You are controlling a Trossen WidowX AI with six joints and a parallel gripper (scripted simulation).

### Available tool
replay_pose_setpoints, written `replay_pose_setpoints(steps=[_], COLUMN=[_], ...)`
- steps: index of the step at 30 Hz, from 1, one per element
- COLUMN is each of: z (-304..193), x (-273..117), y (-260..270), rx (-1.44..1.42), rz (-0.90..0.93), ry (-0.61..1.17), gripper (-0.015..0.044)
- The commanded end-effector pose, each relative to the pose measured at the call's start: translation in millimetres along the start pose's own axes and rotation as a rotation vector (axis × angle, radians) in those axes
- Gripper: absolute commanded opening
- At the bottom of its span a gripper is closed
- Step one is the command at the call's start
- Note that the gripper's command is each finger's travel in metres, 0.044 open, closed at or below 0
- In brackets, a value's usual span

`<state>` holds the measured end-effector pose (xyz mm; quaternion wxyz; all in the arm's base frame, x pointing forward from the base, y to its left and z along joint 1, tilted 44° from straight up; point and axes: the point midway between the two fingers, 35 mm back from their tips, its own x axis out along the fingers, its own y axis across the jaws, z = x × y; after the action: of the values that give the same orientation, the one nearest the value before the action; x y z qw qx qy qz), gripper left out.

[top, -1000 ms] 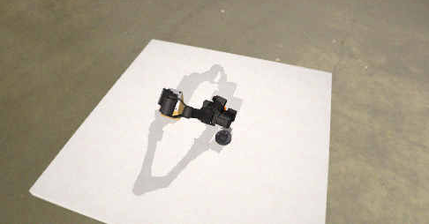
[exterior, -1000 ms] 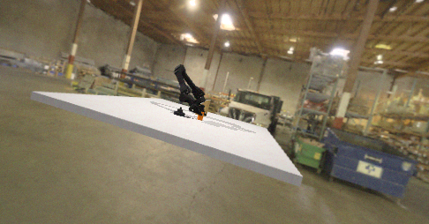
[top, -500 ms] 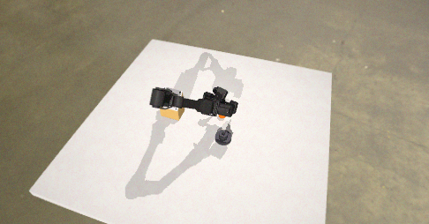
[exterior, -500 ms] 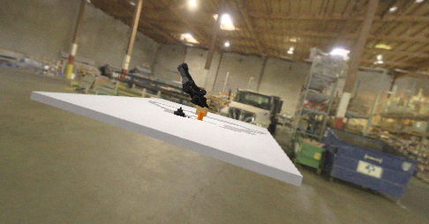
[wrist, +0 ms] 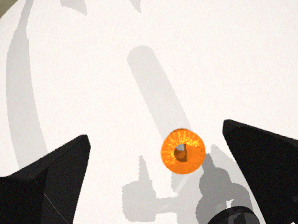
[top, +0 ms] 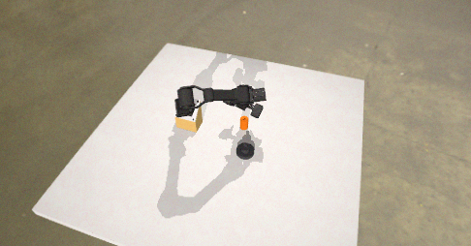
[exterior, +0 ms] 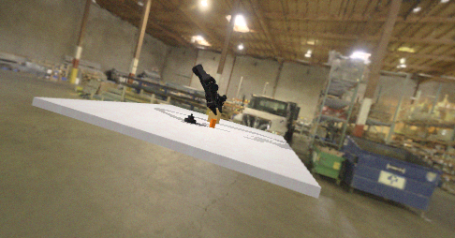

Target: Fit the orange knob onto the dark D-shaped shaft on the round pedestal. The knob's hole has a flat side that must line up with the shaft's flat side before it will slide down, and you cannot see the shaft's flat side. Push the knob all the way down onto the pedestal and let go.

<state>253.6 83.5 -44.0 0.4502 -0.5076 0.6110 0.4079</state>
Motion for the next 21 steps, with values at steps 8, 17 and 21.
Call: replay_pose_setpoints(steps=[8, 17, 21], z=[9.6, 9.6, 9.6], x=[-28.2, -28.2, -28.2], y=[-5.4, -5.4, -5.4], rx=[-0.012, 0.133, 0.520], rz=[-0.182, -0.216, -0.306], ry=[0.474, 0.460, 0.413], gripper=[0.0440, 0.0440, 0.0440])
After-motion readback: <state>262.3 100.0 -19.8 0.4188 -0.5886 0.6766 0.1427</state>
